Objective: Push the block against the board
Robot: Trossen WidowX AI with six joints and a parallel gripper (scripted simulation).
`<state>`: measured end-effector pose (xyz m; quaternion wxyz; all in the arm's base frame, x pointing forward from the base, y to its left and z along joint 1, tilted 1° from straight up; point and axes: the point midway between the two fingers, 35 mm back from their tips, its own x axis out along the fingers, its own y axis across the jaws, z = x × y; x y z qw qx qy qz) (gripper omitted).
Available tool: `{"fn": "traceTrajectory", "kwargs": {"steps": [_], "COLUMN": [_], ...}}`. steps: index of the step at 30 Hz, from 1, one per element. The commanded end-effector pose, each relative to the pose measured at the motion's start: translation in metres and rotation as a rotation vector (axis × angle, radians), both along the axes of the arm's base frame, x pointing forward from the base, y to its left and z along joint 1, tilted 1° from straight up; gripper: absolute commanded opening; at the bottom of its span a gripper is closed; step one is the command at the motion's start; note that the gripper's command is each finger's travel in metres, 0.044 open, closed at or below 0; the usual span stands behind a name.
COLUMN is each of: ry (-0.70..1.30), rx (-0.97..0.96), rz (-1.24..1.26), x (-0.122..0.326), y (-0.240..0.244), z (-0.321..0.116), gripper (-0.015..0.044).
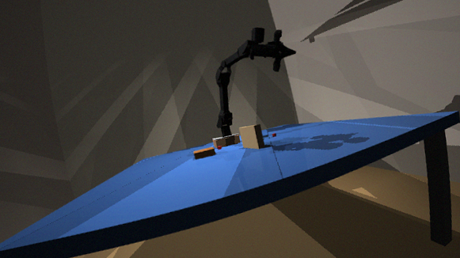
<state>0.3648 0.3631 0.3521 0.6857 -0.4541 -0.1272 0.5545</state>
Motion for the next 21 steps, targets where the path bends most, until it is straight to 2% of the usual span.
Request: {"fn": "traceTrajectory", "kwargs": {"steps": [1, 11, 21], "ry": [0.050, 0.188, 0.341], "rx": [-0.107, -0.398, -0.703], "rz": [-0.056, -0.171, -0.222], "x": [0.014, 0.031, 0.025], "y": [-0.014, -0.067, -0.131], "z": [-0.035, -0.116, -0.183], "gripper": [0.0000, 0.0000, 0.0000]}}
